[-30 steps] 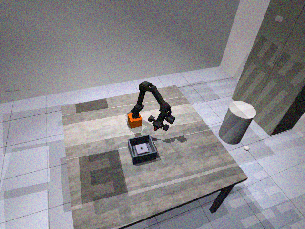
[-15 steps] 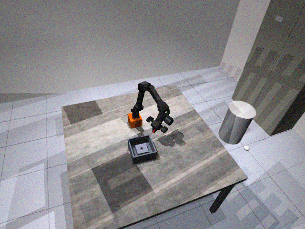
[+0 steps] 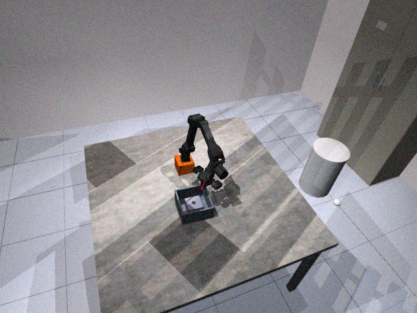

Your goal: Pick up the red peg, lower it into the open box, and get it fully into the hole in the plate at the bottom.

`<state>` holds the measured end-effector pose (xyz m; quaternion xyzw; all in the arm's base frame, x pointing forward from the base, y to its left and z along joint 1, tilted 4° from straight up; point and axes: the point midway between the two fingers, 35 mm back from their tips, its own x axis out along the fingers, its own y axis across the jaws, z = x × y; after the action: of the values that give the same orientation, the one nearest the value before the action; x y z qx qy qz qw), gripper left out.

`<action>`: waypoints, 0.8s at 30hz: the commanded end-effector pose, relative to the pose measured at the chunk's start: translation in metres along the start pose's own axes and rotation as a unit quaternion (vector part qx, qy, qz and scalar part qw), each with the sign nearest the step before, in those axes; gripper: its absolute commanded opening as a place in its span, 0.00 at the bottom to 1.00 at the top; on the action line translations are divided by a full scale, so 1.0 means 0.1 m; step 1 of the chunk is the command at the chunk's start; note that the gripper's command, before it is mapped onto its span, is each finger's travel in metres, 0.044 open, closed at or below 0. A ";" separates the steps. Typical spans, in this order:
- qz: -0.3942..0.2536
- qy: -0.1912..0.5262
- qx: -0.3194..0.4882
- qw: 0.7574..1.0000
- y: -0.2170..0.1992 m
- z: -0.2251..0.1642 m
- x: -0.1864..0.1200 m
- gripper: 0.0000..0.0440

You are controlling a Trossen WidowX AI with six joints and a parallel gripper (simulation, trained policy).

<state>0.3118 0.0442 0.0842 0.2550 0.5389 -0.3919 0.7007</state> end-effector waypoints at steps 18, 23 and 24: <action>0.014 0.038 -0.050 0.998 0.07 0.53 0.67 0.01; 0.014 0.060 -0.070 0.996 0.06 0.49 0.84 0.23; 0.015 0.064 -0.072 0.995 0.07 0.49 0.87 0.29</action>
<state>0.3552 -0.0135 0.0262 0.2390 0.5924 -0.3317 0.6942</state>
